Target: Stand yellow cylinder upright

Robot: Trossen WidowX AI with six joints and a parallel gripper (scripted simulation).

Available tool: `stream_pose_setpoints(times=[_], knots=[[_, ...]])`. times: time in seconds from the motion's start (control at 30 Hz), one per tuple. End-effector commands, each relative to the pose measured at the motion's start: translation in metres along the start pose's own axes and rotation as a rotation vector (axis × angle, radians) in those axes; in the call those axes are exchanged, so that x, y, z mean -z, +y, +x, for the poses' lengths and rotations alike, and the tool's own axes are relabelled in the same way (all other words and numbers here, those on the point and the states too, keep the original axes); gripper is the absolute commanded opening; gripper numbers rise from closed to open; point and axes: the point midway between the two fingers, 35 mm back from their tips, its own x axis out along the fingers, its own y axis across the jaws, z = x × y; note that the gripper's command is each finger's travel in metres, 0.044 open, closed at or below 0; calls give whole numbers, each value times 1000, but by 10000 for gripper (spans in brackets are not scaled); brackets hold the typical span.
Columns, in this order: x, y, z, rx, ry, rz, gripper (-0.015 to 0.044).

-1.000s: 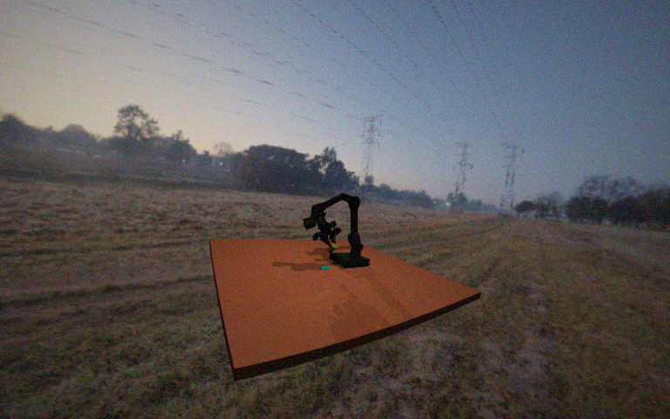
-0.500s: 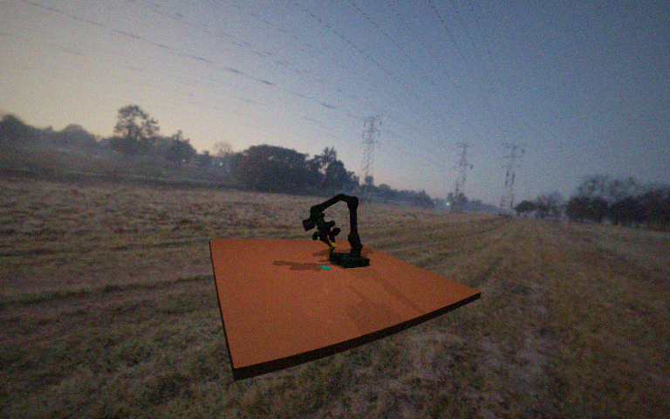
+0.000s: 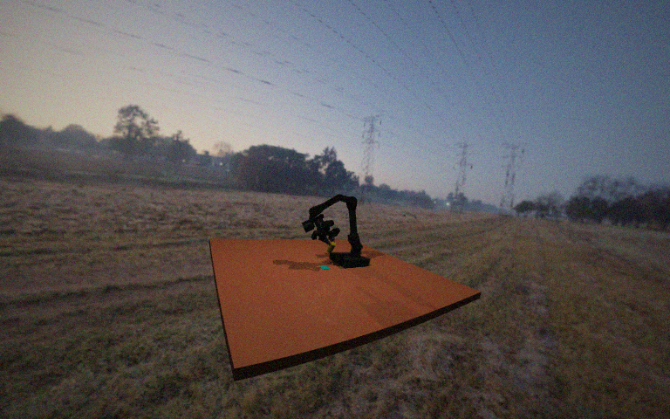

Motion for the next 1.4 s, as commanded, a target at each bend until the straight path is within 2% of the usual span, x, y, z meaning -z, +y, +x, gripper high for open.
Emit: stream_pose_setpoints(times=[0.0, 1.37], knots=[[0, 0, 0, 10, -30, 1, 105], [2, -11, -23, 216, -270, -34, 105]])
